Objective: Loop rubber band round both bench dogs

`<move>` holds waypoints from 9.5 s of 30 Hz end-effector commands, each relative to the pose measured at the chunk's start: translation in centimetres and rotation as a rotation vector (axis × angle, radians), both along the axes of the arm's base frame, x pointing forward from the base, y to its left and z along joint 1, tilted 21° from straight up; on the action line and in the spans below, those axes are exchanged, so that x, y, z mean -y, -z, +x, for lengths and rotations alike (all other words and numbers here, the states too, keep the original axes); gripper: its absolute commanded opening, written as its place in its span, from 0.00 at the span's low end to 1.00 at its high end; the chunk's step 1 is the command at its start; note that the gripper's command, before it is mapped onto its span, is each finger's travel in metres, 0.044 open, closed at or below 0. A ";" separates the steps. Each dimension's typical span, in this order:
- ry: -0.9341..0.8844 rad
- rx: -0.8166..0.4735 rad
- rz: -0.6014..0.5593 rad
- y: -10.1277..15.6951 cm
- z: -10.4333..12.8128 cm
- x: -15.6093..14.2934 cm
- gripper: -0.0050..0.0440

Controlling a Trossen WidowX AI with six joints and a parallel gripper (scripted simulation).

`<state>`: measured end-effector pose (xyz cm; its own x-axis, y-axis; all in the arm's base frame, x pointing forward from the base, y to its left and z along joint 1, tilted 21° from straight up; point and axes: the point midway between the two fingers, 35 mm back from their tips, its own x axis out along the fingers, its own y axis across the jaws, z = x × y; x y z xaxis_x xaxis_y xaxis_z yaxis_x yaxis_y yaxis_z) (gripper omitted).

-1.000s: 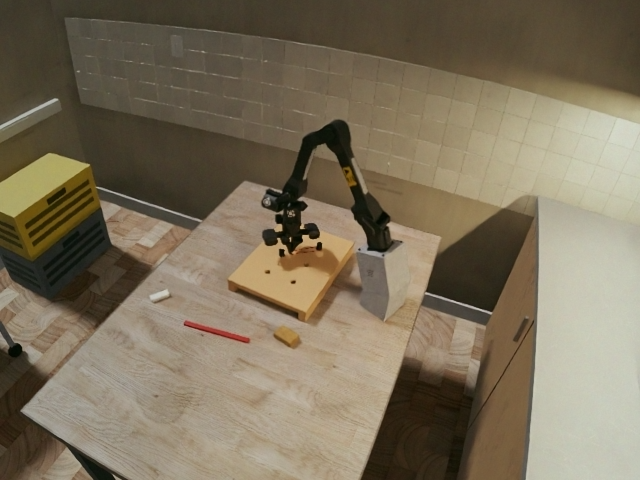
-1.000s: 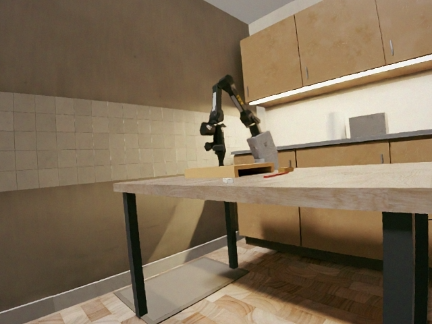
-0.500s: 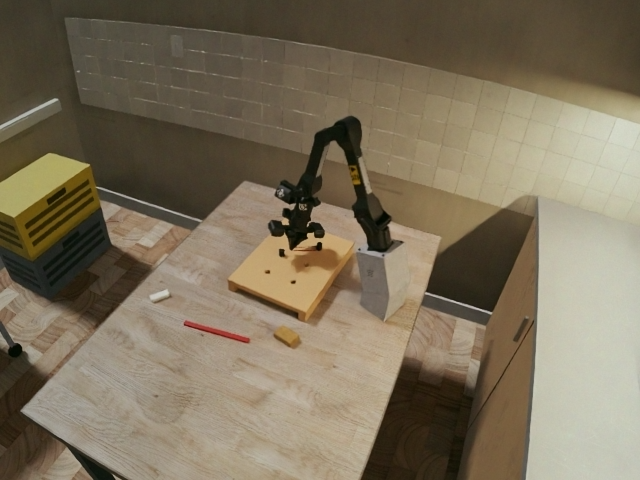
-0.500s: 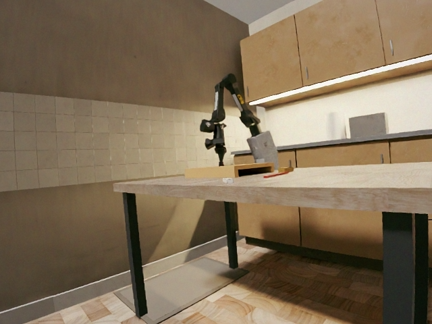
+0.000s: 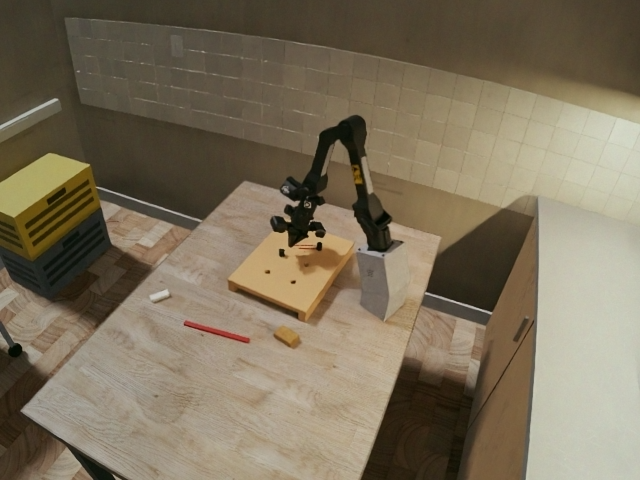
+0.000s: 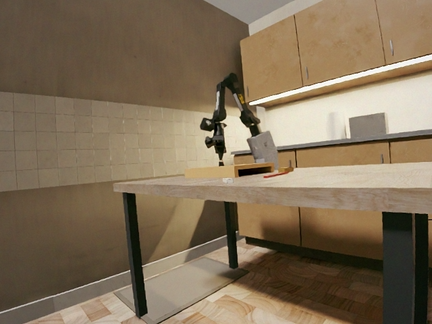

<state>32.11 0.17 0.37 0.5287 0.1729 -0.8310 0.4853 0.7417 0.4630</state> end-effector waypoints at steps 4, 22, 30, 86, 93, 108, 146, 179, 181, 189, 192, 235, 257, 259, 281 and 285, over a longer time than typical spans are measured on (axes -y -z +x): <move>-0.005 0.030 0.004 -0.9 0.8 -0.6 0.00; -0.005 0.030 0.005 -1.2 1.8 -1.8 0.00; -0.006 0.031 0.005 -1.3 2.2 -2.5 0.00; -0.005 0.034 0.008 -1.8 3.7 -4.9 0.00; -0.005 0.034 0.008 -1.8 3.7 -4.9 0.00; 0.003 0.015 -0.003 -1.5 3.9 -5.0 0.00; 0.082 -0.144 -0.160 0.5 5.1 -5.3 0.00; 0.105 -0.191 -0.231 0.8 5.4 -5.5 0.00; 0.105 -0.192 -0.231 0.8 5.5 -5.4 0.00; 0.105 -0.192 -0.231 0.7 5.8 -5.1 0.00; 0.105 -0.192 -0.231 0.7 5.9 -5.0 0.00; 0.099 -0.193 -0.230 1.3 6.1 -5.0 0.27; 0.110 -0.170 -0.227 -2.8 5.1 -5.3 0.27; 0.110 -0.170 -0.226 -3.4 4.9 -5.3 0.27; 0.106 -0.164 -0.226 -12.9 5.5 -2.5 0.27; 0.105 -0.178 -0.228 -12.5 5.6 -2.4 0.27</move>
